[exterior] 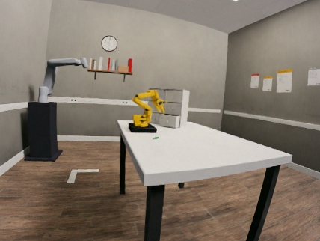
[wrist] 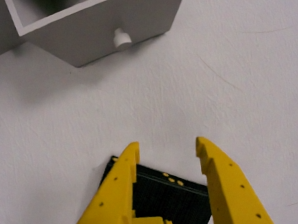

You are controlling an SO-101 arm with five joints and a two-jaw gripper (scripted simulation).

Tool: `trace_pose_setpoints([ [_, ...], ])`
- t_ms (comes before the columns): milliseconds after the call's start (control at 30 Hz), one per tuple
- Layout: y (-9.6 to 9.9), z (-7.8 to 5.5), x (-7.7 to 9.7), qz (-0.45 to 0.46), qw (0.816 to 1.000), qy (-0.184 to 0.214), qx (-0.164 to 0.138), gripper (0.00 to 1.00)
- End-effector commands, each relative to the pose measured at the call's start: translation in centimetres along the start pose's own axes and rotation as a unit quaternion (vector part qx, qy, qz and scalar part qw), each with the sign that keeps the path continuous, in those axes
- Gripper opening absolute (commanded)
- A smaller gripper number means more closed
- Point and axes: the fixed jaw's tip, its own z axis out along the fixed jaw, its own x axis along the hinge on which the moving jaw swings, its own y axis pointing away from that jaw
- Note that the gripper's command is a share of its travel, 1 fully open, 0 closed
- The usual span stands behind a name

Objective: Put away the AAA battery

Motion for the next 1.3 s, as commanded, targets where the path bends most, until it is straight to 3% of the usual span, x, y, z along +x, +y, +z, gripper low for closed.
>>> trace_pose_setpoints([
  [0,-0.1,-0.3,-0.2,0.010,1.000,-0.008,0.002,0.21],
  [133,-0.1,-0.3,-0.2,0.010,1.000,-0.008,0.002,0.21],
  [533,-0.1,-1.6,-7.6,0.007,0.990,-0.139,0.001,0.21],
  [1267,-0.1,-1.6,-7.6,0.007,0.990,-0.139,0.001,0.21],
])
